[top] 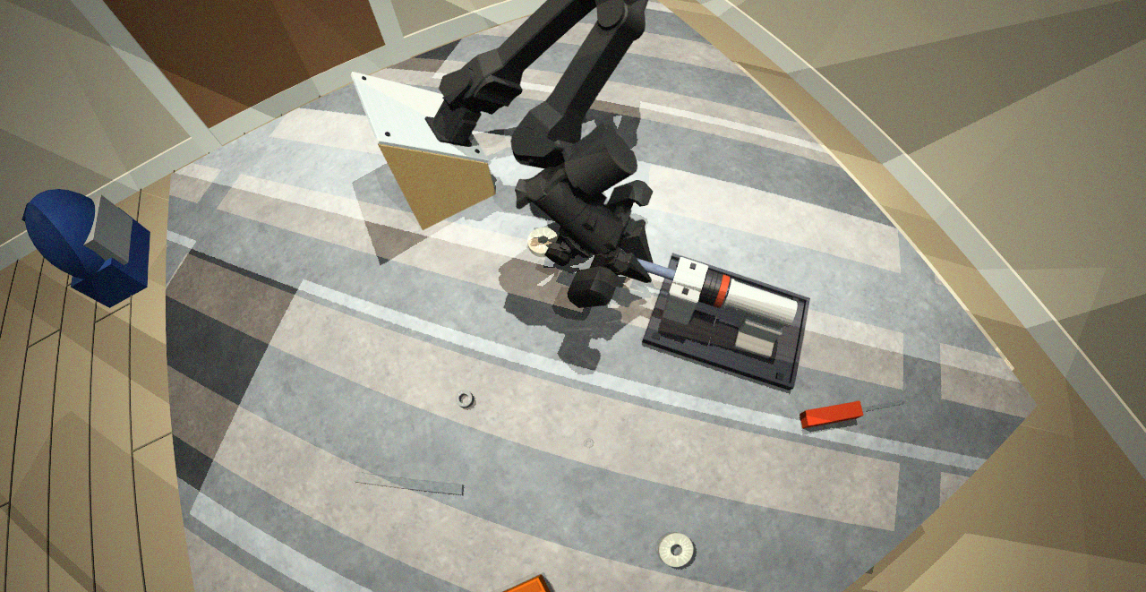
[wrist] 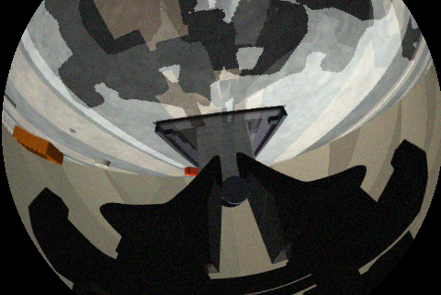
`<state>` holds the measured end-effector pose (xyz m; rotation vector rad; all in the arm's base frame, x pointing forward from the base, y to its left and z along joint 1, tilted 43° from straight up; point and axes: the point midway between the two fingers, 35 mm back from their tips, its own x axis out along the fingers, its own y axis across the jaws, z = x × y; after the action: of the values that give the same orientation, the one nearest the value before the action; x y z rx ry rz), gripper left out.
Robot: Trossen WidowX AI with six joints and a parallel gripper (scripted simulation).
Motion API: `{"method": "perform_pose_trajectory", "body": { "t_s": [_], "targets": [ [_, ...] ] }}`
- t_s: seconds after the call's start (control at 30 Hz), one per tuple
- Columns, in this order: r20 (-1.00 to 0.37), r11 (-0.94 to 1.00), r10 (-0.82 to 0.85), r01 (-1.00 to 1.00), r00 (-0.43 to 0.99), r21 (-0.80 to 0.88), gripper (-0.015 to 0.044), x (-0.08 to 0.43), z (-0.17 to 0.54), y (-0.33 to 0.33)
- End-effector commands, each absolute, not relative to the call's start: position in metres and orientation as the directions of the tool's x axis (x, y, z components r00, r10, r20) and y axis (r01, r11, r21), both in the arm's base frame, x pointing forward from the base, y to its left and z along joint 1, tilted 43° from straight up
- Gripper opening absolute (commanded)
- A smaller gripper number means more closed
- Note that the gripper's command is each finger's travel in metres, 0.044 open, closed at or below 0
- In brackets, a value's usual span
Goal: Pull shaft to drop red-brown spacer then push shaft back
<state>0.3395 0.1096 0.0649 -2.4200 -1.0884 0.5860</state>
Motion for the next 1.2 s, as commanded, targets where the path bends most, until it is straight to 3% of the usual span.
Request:
{"method": "perform_pose_trajectory", "body": {
  "t_s": [0.0,1.17],
  "targets": [
    [-0.202,-0.605,0.771,0.595,0.604,-0.529,0.0000,0.3387,0.0642,0.1091],
    [-0.203,-0.605,0.771,0.595,0.604,-0.529,0.0000,0.3354,0.0623,0.1074]
  ]
}}
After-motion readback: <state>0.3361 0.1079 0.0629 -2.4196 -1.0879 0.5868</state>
